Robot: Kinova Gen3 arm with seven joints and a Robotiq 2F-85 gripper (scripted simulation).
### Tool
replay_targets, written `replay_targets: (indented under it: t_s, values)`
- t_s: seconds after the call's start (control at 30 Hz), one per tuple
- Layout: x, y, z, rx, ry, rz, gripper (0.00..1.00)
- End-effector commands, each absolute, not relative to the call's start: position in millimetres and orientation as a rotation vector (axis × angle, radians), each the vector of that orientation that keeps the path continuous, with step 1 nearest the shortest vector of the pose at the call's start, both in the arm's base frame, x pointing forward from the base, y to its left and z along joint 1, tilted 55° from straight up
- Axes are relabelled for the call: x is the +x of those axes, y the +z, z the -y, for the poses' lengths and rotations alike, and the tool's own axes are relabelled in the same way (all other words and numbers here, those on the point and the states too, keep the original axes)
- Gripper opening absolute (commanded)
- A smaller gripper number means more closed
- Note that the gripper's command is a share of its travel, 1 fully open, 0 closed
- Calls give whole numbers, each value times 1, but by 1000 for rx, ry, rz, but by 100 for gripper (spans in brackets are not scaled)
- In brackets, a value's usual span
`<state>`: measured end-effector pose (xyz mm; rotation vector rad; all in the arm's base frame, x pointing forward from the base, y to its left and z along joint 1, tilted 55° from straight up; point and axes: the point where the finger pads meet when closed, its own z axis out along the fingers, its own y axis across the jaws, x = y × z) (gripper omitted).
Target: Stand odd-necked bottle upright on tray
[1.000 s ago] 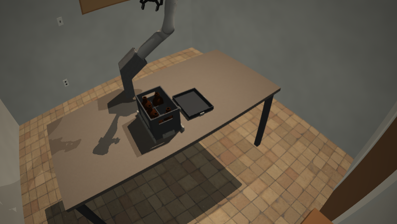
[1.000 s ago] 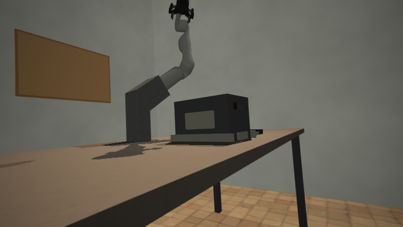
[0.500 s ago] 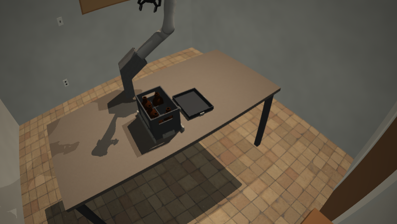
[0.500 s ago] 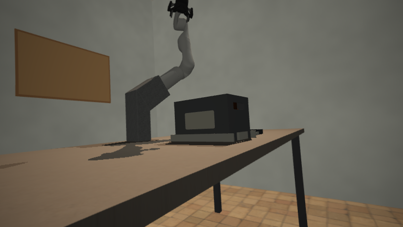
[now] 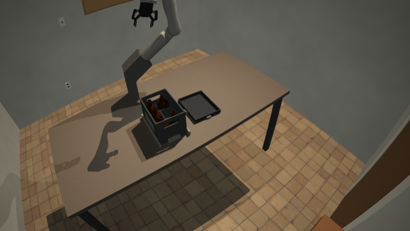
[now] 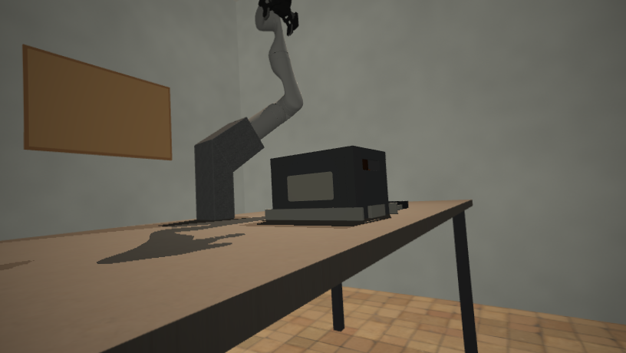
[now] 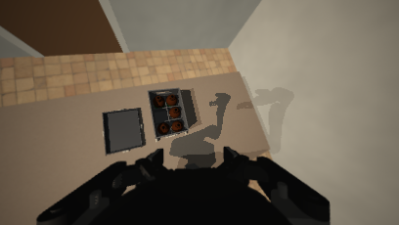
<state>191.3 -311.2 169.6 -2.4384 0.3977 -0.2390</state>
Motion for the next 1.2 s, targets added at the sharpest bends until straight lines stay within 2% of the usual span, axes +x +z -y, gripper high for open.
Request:
replay_targets:
  t_s: [0.0,0.2,0.27,0.3,0.6,0.83,1.17]
  values:
    - [222,146,297,-2405,-253,-275,100]
    - [261,108,281,-2396,-311,-89,100]
    - [261,108,281,-2396,-311,-89,100]
    - [276,93,272,-2388,-334,-15,100]
    - [326,43,232,-2343,-409,227,100]
    - [351,17,203,-2307,-449,354,100]
    - [395,-37,128,-2205,-533,612,100]
